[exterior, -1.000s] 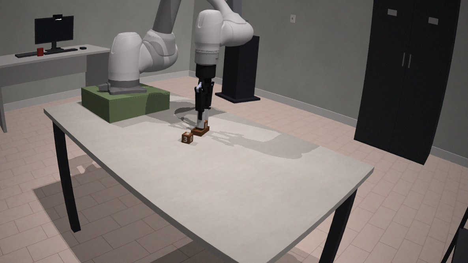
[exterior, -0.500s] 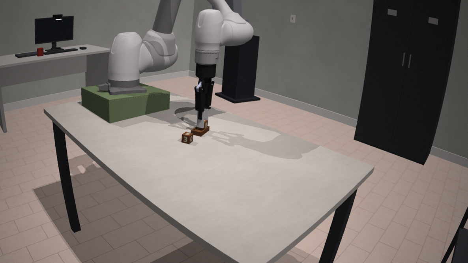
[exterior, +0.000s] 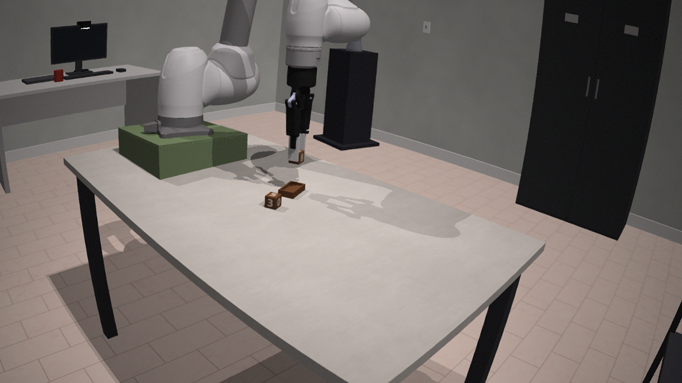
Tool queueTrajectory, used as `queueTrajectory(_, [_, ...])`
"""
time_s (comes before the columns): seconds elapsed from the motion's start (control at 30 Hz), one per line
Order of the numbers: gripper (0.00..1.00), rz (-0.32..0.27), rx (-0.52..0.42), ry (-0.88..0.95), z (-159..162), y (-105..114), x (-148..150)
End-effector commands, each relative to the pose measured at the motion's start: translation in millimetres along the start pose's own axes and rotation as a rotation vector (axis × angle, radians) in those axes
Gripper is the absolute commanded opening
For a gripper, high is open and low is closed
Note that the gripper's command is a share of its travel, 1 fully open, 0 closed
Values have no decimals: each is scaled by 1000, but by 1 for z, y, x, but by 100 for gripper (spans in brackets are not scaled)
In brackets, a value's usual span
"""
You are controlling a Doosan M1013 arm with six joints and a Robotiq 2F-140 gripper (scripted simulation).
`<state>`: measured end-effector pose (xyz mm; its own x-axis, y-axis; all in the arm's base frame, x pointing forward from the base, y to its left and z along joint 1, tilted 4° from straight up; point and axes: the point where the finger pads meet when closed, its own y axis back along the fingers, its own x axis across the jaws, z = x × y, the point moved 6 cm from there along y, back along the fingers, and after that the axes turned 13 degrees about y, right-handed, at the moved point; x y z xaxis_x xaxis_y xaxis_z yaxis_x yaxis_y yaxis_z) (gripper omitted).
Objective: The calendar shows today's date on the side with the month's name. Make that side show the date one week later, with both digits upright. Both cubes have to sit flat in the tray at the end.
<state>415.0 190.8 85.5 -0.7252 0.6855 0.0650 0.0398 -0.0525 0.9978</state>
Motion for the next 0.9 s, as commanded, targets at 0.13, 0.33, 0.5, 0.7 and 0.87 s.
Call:
queueTrajectory(0.13, [25,1,1,0,0,30,0])
queueTrajectory(0.33, [25,1,1,0,0,30,0])
queueTrajectory(0.5, [25,1,1,0,2,29,7])
queueTrajectory(0.7, [25,1,1,0,18,22,72])
queueTrajectory(0.87, [25,1,1,0,21,20,91])
